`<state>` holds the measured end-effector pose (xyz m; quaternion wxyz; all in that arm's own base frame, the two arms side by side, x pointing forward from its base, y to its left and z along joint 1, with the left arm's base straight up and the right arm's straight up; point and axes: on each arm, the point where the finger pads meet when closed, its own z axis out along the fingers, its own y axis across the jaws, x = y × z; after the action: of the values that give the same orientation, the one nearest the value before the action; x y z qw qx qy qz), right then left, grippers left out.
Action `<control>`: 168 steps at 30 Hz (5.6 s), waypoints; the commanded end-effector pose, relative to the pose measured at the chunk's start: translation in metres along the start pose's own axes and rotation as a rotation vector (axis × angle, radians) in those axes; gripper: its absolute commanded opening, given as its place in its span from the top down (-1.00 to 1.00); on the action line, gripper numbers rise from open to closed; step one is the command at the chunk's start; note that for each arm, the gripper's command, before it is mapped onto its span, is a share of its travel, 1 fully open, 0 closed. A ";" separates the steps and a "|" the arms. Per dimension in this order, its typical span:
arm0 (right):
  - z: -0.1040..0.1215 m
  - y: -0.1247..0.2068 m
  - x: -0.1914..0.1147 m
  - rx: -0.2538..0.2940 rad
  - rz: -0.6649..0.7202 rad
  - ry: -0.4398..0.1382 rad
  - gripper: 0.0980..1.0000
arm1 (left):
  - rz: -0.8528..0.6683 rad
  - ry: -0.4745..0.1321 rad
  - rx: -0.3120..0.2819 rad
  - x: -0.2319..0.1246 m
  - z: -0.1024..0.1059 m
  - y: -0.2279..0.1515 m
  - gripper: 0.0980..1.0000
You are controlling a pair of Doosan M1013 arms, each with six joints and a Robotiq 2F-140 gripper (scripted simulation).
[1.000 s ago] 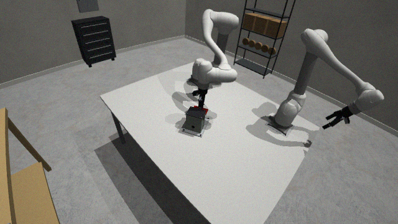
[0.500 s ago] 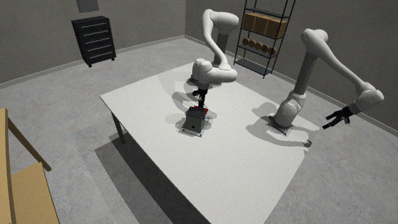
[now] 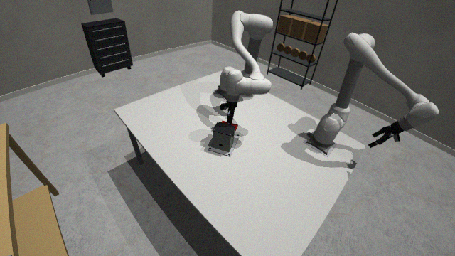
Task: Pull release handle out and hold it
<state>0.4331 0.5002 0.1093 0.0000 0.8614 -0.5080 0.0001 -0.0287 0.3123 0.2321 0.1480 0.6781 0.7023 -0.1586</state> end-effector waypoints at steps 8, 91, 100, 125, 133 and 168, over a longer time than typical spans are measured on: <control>-0.001 0.000 0.000 0.001 0.000 -0.001 1.00 | 0.000 0.001 0.000 0.000 -0.001 0.000 -1.00; -0.001 0.060 0.000 0.001 0.000 -0.001 1.00 | 0.000 0.001 0.000 0.000 -0.001 0.000 -1.00; -0.001 0.060 0.000 0.001 0.000 -0.001 1.00 | 0.000 0.001 0.000 0.000 -0.001 0.000 -1.00; -0.001 0.060 0.000 0.001 0.000 -0.001 1.00 | 0.000 0.001 0.000 0.000 -0.001 0.000 -1.00; -0.001 0.060 0.000 0.001 0.000 -0.001 1.00 | 0.000 0.001 0.000 0.000 -0.001 0.000 -1.00; -0.001 0.060 0.000 0.001 0.000 -0.001 1.00 | 0.000 0.001 0.000 0.000 -0.001 0.000 -1.00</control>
<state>0.3805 0.4711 0.1094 -0.0003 0.8614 -0.5080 0.0002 -0.0287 0.3123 0.2321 0.1480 0.6781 0.7023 -0.1586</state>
